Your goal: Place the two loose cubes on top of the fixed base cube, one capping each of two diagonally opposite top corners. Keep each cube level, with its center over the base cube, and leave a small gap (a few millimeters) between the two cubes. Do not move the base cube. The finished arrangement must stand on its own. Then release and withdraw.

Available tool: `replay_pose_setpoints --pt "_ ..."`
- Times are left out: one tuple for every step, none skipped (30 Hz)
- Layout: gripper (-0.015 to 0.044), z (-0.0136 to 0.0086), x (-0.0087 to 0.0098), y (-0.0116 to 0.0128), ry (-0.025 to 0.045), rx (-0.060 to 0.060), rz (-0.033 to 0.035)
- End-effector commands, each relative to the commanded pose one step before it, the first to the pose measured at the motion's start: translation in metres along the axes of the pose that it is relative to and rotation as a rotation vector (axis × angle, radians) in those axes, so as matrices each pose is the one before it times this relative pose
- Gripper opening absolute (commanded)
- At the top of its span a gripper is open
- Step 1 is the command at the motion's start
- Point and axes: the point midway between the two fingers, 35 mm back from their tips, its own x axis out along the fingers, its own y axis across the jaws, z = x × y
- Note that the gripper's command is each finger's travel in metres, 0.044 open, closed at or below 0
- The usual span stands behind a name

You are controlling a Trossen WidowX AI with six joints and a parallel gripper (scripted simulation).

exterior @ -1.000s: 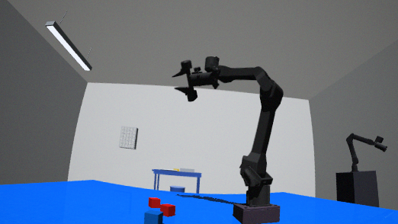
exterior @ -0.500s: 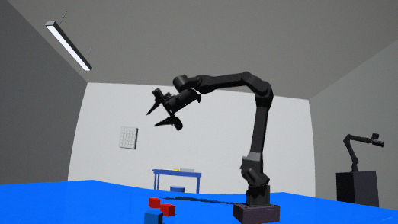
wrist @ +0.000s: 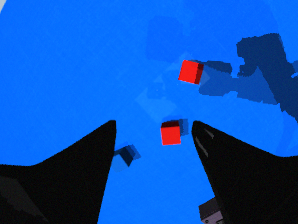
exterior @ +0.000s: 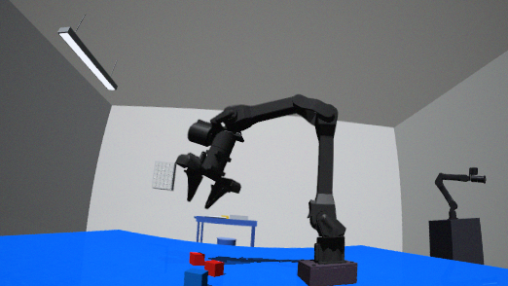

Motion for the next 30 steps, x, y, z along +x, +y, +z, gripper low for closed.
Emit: replay_pose_setpoints --pt "0.0265 -0.04104 0.01877 -0.00959 0.13607 -0.1187 -0.12979" --pt "0.0265 -0.00945 0.00481 -0.00106 0.03268 -0.0304 -0.03144" --pt "0.0265 -0.00766 0.00391 -0.00078 0.02669 -0.0256 -0.02627" --pt "0.0265 -0.00452 0.00233 -0.00041 0.01587 -0.0156 -0.01588" --pt "0.0265 -0.00149 0.00078 -0.00012 0.00527 -0.0052 -0.00532" --pt "0.0265 0.00000 0.00000 0.00000 0.00000 0.0000 0.00000" --pt "0.0265 0.00000 0.00000 0.00000 0.00000 0.0000 0.00000" --pt "0.0265 0.00000 0.00000 0.00000 0.00000 0.0000 0.00000" --pt "0.0265 0.00000 0.00000 0.00000 0.00000 0.0000 0.00000" --pt "0.0265 0.00000 0.00000 0.00000 0.00000 0.0000 0.00000" --pt "0.0265 0.00000 0.00000 0.00000 0.00000 0.0000 0.00000" --pt "0.0265 0.00016 0.00150 0.00009 -0.00001 0.0000 0.00000" --pt "0.0265 0.00042 0.00450 0.00025 -0.00003 0.0000 0.00000" --pt "0.0265 0.00055 0.00748 0.00033 -0.00005 0.0000 0.00000" --pt "0.0265 0.00040 0.00903 0.00024 -0.00003 0.0000 -0.00001" --pt "0.0265 0.00012 0.00899 0.00007 -0.00001 0.0000 -0.00003" --pt "0.0265 -0.00016 0.00893 -0.00010 0.00001 0.0000 -0.00004" --pt "0.0265 -0.00044 0.00886 -0.00027 0.00004 0.0000 -0.00006" --pt "0.0265 -0.00057 0.00725 -0.00034 0.00005 0.0000 -0.00006" --pt "0.0265 -0.00043 0.00432 -0.00026 0.00004 0.0000 -0.00004" --pt "0.0265 -0.00016 0.00143 -0.00009 0.00001 0.0000 -0.00001" --pt "0.0265 0.00000 0.00000 0.00000 0.00000 0.0000 0.00000" --pt "0.0265 0.00000 0.00000 0.00000 0.00000 0.0000 0.00000" --pt "0.0265 0.00001 0.00062 0.00001 0.00000 0.0000 0.00000" --pt "0.0265 0.00003 0.00186 0.00002 0.00000 0.0000 -0.00001" --pt "0.0265 0.00003 0.00309 0.00002 0.00000 0.0000 -0.00001" --pt "0.0265 -0.00001 0.00399 -0.00001 0.00001 0.0000 -0.00002" --pt "0.0265 -0.00005 0.00306 -0.00003 0.00001 0.0000 -0.00002" --pt "0.0265 -0.00005 0.00183 -0.00003 0.00001 0.0000 -0.00001" --pt "0.0265 -0.00002 0.00061 -0.00001 0.00000 0.0000 0.00000"
